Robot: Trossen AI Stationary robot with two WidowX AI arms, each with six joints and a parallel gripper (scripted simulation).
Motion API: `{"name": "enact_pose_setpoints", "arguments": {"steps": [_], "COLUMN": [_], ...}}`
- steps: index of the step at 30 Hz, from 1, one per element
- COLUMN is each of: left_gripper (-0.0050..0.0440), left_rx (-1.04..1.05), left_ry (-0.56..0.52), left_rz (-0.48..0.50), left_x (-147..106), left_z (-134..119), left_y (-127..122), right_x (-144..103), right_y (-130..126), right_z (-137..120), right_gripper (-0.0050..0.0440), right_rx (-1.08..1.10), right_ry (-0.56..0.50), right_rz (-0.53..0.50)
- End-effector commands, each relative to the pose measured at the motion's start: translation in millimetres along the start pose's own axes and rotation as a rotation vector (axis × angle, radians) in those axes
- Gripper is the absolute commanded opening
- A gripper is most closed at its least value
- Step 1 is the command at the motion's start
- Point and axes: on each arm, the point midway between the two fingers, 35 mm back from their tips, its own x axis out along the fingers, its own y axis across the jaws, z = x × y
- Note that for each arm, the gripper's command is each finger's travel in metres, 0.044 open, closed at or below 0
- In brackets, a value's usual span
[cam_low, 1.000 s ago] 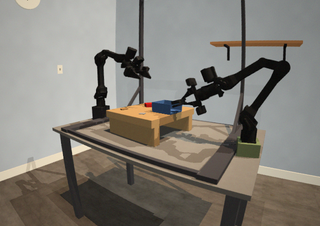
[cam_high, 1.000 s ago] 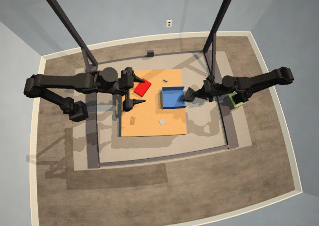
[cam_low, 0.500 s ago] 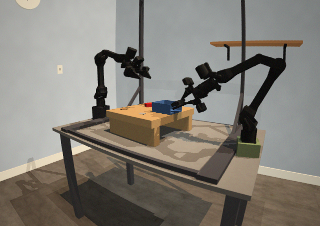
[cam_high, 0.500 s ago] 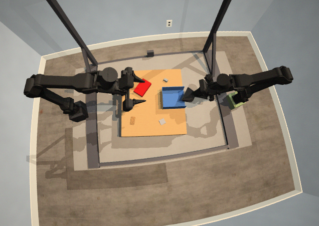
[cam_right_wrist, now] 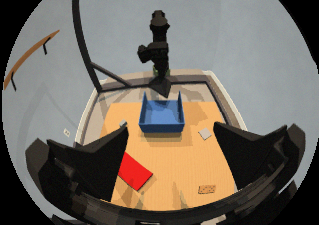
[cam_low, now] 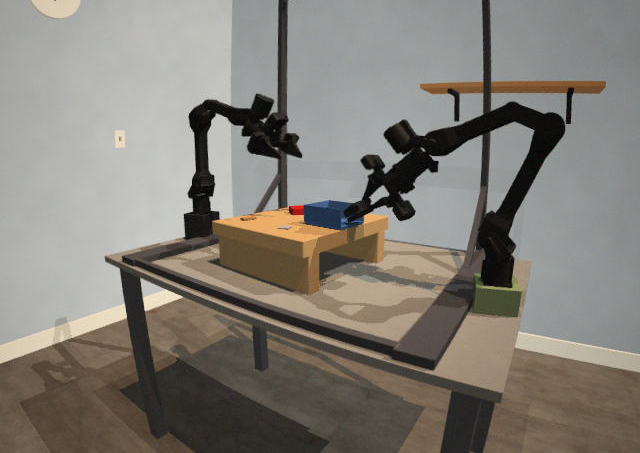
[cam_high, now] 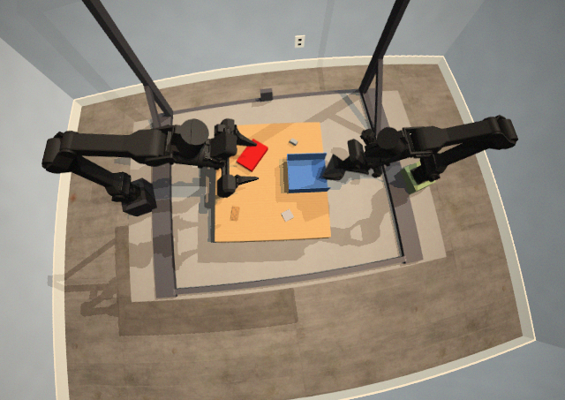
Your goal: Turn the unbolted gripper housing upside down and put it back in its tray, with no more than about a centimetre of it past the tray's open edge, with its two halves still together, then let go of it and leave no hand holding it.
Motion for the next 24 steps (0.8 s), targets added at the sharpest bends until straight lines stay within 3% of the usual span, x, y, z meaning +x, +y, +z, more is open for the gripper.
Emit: {"name": "enact_pose_setpoints", "arguments": {"steps": [1, 24], "left_gripper": [0.0118, 0.0118], "left_rx": [0.007, 0.024], "left_ry": [0.006, 0.003], "left_rz": [0.003, -0.106], "left_x": [-4.7, -8.5], "left_z": [-0.7, 1.0], "left_y": [11.4, 11.7], "right_x": [-4.8, -4.8], "right_y": [0.6, 0.6], "right_z": [8.8, 8.8], "right_gripper": [0.0440, 0.0440], "right_rx": [-0.003, -0.003], "right_ry": [-0.024, -0.024], "right_rz": [0.005, 0.005]}}
